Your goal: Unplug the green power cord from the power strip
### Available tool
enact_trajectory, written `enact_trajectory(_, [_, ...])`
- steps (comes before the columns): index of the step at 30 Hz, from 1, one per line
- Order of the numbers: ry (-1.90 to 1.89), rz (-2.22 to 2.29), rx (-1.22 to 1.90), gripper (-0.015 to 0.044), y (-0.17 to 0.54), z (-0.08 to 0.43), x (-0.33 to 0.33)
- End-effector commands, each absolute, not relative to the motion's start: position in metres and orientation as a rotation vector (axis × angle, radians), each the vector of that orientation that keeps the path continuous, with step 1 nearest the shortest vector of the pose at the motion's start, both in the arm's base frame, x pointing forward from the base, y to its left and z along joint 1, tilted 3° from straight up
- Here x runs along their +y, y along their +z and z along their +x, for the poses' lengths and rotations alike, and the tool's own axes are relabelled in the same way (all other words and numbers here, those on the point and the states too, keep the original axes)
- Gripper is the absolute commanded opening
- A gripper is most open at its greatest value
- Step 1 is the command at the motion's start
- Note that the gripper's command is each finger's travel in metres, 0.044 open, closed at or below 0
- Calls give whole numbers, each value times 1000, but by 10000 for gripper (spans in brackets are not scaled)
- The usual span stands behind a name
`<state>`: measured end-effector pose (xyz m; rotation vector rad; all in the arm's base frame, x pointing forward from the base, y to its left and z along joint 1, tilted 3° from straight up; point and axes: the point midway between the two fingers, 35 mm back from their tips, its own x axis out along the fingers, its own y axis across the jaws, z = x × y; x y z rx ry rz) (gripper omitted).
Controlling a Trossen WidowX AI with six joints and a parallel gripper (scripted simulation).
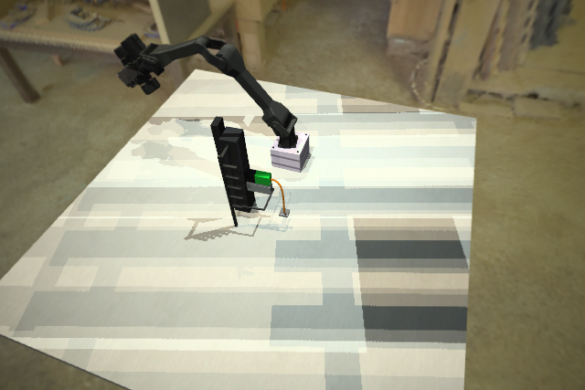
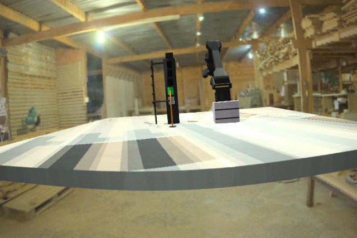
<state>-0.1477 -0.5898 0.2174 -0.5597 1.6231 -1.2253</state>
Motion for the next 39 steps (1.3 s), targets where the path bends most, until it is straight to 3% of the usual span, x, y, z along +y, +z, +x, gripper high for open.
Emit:
enact_trajectory(1, [-1131, -587, 1583, 160, 216, -95, -588])
enact_trajectory(20, [-705, -756, 1382, 160, 200, 157, -531])
enact_trajectory(39, [-281, -927, 1159, 160, 189, 360, -372])
